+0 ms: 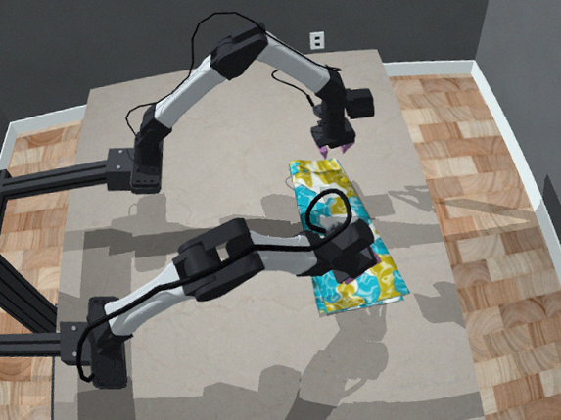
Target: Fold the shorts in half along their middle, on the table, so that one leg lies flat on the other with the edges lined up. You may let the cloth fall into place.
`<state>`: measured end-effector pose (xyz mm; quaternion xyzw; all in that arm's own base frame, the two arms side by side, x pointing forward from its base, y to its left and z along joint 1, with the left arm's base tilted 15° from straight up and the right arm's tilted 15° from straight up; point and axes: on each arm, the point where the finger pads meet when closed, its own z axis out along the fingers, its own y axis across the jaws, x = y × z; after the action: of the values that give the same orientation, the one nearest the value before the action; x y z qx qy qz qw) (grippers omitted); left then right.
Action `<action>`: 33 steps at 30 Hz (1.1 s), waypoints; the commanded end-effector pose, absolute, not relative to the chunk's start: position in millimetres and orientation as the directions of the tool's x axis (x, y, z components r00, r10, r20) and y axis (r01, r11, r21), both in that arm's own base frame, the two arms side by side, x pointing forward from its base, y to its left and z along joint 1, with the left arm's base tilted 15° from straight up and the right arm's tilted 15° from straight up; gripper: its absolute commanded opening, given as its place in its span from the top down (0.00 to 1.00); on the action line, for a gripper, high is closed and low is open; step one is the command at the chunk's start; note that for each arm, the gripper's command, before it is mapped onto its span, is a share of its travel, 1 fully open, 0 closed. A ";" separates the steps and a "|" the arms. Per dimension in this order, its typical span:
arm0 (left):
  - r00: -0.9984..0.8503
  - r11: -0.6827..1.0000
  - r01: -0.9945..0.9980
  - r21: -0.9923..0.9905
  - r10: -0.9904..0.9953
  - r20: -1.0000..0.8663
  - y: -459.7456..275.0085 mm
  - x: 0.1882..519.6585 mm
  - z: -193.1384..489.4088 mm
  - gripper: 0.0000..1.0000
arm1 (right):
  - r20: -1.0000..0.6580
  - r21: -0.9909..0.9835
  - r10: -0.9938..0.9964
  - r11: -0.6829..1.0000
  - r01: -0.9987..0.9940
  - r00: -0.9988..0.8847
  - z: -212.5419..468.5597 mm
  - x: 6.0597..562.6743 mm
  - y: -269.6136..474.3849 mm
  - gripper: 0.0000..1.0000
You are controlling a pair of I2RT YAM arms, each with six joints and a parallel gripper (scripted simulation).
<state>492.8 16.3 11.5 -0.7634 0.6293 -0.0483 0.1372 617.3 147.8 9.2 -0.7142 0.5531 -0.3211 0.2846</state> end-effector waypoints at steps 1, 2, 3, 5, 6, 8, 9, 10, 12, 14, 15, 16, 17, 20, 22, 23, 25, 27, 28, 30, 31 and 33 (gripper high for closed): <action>0.216 -0.171 -0.916 -0.363 -0.972 -0.087 16.5 506.6 49.1 0.46 | 0.134 -0.814 -0.976 -0.208 -0.543 0.173 50.5 620.7 158.6 0.46; 0.216 -0.171 -0.916 -0.363 -0.973 -0.087 16.5 506.6 49.1 0.46 | 0.133 -0.814 -0.978 -0.201 -0.544 0.162 51.0 622.6 151.8 0.46; 0.216 -0.171 -0.916 -0.364 -0.973 -0.087 16.5 506.6 49.6 0.46 | 0.134 -0.810 -0.979 -0.198 -0.552 0.154 47.9 622.2 145.8 0.46; 0.215 -0.171 -0.917 -0.359 -0.973 -0.088 16.5 505.0 50.6 0.46 | 0.132 -0.819 -0.979 -0.195 -0.539 0.153 54.8 626.1 147.5 0.46; 0.216 -0.171 -0.917 -0.360 -0.973 -0.088 16.5 505.0 51.0 0.46 | 0.133 -0.817 -0.979 -0.197 -0.542 0.156 54.4 625.2 148.7 0.46; 0.216 -0.171 -0.917 -0.360 -0.973 -0.088 16.5 505.0 51.0 0.46 | 0.133 -0.817 -0.979 -0.197 -0.542 0.156 54.4 625.2 148.7 0.46; 0.216 -0.171 -0.917 -0.361 -0.973 -0.087 16.5 505.2 51.2 0.46 | 0.135 -0.804 -0.977 -0.204 -0.558 0.164 44.4 622.9 148.8 0.46; 0.216 -0.171 -0.917 -0.362 -0.973 -0.087 16.5 505.2 51.3 0.46 | 0.134 -0.813 -0.978 -0.199 -0.547 0.158 53.6 623.9 148.3 0.46; 0.172 -0.130 -0.921 -0.368 -0.982 -0.083 14.2 503.8 51.7 0.46 | 0.095 -0.830 -0.986 -0.155 -0.536 0.138 62.6 624.3 142.1 0.46; 0.133 -0.087 -0.913 -0.398 -0.987 -0.090 14.4 509.2 62.6 0.46 | 0.055 -0.840 -0.992 -0.108 -0.532 0.115 73.3 623.3 140.5 0.46; 0.109 -0.061 -0.912 -0.406 -0.989 -0.097 14.6 508.8 65.4 0.46 | 0.032 -0.845 -0.994 -0.080 -0.529 0.101 79.3 622.4 138.9 0.46; 0.084 -0.033 -0.907 -0.420 -0.991 -0.105 14.9 510.1 71.1 0.46 | 0.006 -0.848 -0.996 -0.050 -0.527 0.085 85.8 621.1 136.6 0.46; 0.058 -0.004 -0.899 -0.437 -0.992 -0.112 15.5 511.7 77.0 0.46 | -0.017 -0.836 -0.998 -0.023 -0.549 0.068 85.5 615.5 133.9 0.46; -0.008 0.070 -0.880 -0.469 -0.991 -0.134 14.7 512.7 90.1 0.46 | -0.081 -0.834 -0.996 0.052 -0.550 0.029 97.3 609.1 128.1 0.46; -0.044 0.115 -0.863 -0.492 -0.987 -0.153 14.1 513.3 101.1 0.46 | -0.122 -0.838 -0.992 0.101 -0.537 0.004 110.7 606.3 123.6 0.46; -0.064 0.138 -0.851 -0.507 -0.985 -0.161 13.4 514.0 107.2 0.46 | -0.144 -0.839 -0.990 0.127 -0.529 -0.009 117.8 604.8 120.9 0.46; -0.064 0.138 -0.851 -0.507 -0.985 -0.161 13.4 514.0 107.2 0.46 | -0.144 -0.839 -0.990 0.127 -0.529 -0.009 117.8 604.8 120.9 0.46; -0.099 0.184 -0.829 -0.528 -0.978 -0.184 12.8 514.2 118.5 0.46 | -0.186 -0.839 -0.982 0.176 -0.515 -0.032 130.3 601.1 116.2 0.46; -0.114 0.203 -0.820 -0.535 -0.974 -0.195 12.9 513.5 123.1 0.46 | -0.204 -0.839 -0.978 0.196 -0.507 -0.041 136.6 599.3 114.5 0.46; -0.147 0.248 -0.794 -0.554 -0.964 -0.221 12.1 513.2 134.4 0.46 | -0.247 -0.837 -0.967 0.245 -0.490 -0.062 149.6 595.5 109.7 0.46; -0.162 0.272 -0.777 -0.568 -0.958 -0.237 11.8 513.8 142.2 0.46 | -0.278 -0.848 -0.958 0.277 -0.452 -0.065 164.7 597.3 106.9 0.46; -0.191 0.316 -0.748 -0.584 -0.945 -0.267 11.3 512.9 153.6 0.46 | -0.320 -0.840 -0.944 0.324 -0.436 -0.084 176.8 592.4 102.0 0.46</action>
<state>504.2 11.4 102.3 -0.6130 0.7424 -0.1230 0.2408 597.2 110.3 128.9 -0.5590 0.6664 -0.2910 0.3983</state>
